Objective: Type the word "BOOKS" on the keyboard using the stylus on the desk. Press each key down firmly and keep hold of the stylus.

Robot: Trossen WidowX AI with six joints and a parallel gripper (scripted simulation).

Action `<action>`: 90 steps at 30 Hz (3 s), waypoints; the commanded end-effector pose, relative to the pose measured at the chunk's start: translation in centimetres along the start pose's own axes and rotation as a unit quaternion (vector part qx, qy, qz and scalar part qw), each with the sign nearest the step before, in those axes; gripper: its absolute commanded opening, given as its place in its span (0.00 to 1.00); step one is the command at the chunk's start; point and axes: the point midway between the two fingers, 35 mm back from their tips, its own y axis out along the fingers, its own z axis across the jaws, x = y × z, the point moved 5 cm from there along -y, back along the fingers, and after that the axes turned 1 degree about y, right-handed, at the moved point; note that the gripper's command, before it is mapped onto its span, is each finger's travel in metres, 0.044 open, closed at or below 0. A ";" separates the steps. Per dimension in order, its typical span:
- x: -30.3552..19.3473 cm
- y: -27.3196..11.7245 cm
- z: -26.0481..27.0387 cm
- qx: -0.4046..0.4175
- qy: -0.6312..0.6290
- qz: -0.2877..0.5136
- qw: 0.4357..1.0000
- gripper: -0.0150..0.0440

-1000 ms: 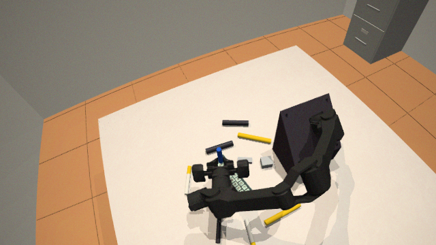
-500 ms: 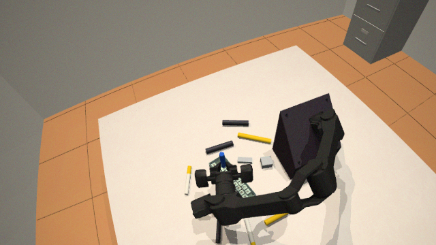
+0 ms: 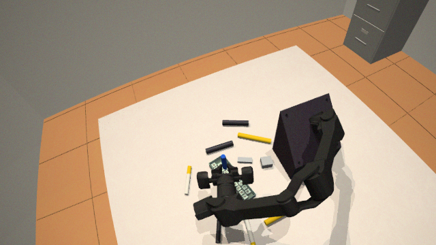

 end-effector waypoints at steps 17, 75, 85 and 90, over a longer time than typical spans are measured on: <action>0.0 0.2 0.0 -0.002 0.006 -0.002 1.000 0.39; 1.6 1.2 0.2 -0.002 0.006 -0.002 1.000 0.39; -0.9 -0.3 0.2 -0.002 0.006 -0.002 1.000 0.39; -1.9 -0.8 0.2 -0.002 0.006 -0.002 1.000 0.39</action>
